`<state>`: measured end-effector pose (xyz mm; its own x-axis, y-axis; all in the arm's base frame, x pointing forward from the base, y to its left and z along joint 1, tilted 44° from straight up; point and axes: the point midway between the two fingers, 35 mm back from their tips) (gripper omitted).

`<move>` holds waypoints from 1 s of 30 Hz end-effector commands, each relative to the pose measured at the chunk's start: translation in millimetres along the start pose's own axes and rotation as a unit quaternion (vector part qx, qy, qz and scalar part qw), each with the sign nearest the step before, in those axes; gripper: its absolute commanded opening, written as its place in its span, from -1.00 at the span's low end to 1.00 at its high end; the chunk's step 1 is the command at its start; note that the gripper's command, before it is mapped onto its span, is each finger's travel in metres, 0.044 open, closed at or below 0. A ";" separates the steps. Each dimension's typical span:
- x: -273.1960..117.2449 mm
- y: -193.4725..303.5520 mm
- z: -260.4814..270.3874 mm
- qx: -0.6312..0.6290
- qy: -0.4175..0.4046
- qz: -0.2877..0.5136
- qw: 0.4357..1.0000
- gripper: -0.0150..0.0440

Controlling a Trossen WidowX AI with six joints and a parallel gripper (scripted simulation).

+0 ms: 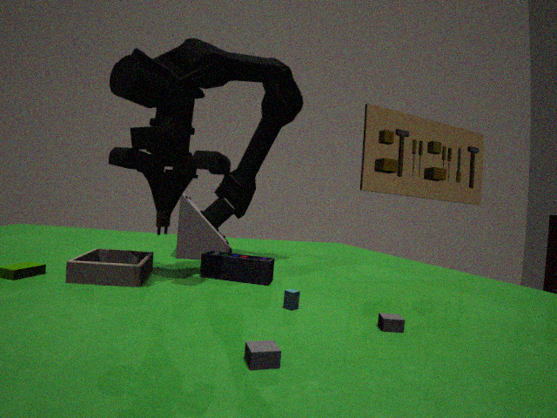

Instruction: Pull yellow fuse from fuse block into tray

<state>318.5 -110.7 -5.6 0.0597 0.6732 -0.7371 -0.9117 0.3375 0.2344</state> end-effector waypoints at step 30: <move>30.4 -16.1 -72.3 -0.007 -0.002 0.001 1.000 -0.49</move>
<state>305.4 -147.9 -73.5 0.0566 0.6728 -0.7377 -0.9205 0.3214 0.2225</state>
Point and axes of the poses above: the point midway between the two fingers, 35 mm back from their tips, its own x axis out along the fingers, its own z axis across the jaws, y = z × x
